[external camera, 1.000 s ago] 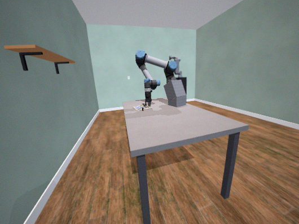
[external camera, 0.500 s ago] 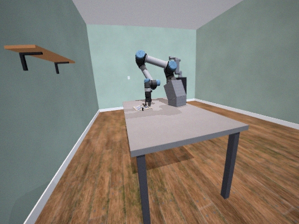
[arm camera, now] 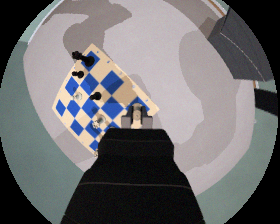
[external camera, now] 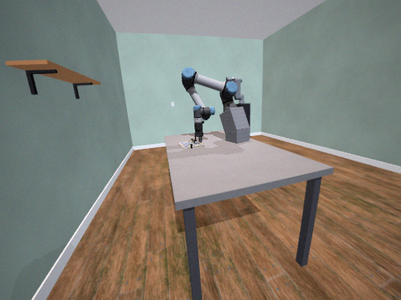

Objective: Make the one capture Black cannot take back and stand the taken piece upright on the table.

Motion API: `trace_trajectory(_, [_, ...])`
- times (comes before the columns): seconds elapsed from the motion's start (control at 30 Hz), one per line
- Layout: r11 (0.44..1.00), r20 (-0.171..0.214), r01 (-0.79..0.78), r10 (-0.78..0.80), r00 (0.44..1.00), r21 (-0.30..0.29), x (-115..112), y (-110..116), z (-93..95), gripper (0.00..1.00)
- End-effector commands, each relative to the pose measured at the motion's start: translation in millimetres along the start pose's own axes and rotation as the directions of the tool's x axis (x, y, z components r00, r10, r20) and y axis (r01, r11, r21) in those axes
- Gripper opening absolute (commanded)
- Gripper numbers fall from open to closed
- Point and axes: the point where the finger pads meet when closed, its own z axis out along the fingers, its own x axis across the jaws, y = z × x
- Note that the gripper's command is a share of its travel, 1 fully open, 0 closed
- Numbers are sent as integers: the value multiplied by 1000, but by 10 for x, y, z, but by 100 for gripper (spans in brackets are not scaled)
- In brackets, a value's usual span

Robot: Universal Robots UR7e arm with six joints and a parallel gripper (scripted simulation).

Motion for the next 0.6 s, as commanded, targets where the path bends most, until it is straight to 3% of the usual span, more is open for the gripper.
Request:
trace_trajectory(0.0, [1000,1,0,0,1000,-1,-3,3,-4,0])
trace_trajectory(0.07, [1000,1,0,0,1000,-1,-3,3,-4,0])
trace_trajectory(0.1, [1000,1,0,0,1000,-1,-3,3,-4,16])
trace_trajectory(0.17, [1000,1,0,0,1000,-1,-3,3,-4,16])
trace_trajectory(0.2, [1000,1,0,0,1000,-1,-3,3,-4,32])
trace_trajectory(0.27, [1000,1,0,0,1000,-1,-3,3,-4,32])
trace_trajectory(0.3, [1000,1,0,0,1000,-1,-3,3,-4,48])
trace_trajectory(0.43, [1000,1,0,0,1000,-1,-3,3,-4,48])
trace_trajectory(0.47, [1000,1,0,0,1000,-1,-3,3,-4,63])
trace_trajectory(0.53, [1000,1,0,0,1000,-1,-3,3,-4,63])
trace_trajectory(0.57, [1000,1,0,0,1000,-1,-3,3,-4,79])
